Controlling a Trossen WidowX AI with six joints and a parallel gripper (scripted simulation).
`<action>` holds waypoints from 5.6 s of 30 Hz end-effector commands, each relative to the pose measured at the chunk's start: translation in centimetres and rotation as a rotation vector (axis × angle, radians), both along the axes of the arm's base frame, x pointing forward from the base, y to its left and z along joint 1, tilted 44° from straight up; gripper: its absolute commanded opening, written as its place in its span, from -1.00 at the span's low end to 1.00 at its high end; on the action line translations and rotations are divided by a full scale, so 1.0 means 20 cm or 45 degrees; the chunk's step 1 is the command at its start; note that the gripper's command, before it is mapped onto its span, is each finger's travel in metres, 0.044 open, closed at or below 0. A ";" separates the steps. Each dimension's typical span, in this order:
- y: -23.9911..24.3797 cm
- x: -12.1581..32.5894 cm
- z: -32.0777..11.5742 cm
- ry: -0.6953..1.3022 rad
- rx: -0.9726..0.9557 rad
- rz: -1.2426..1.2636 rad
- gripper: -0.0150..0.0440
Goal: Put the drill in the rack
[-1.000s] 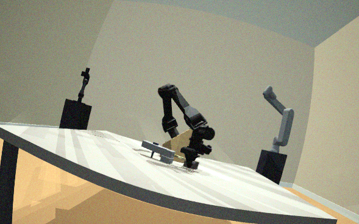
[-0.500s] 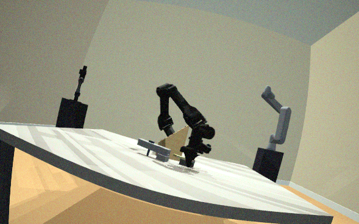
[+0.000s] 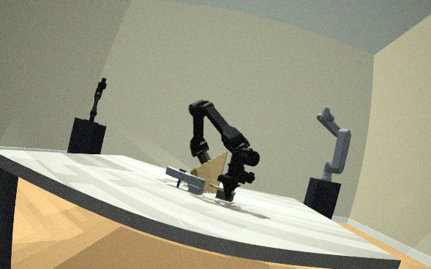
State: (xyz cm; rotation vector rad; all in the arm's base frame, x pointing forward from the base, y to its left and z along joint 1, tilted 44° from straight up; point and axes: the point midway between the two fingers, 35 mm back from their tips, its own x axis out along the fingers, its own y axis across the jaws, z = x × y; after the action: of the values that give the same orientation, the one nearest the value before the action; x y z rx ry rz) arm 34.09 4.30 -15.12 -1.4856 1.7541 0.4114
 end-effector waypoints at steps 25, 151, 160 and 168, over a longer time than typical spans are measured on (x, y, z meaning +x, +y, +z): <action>0.05 -0.01 0.05 -0.005 0.005 -0.004 -0.49; 0.19 -0.33 -0.07 -0.001 0.010 -0.004 -0.49; 0.17 -0.32 -0.10 -0.002 0.009 -0.004 -0.49; 0.14 -0.32 -0.13 -0.002 0.009 -0.004 -0.49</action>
State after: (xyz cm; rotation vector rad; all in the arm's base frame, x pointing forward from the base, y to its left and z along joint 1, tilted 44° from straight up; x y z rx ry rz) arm 27.86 7.48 -17.32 -1.4691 1.7472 0.4115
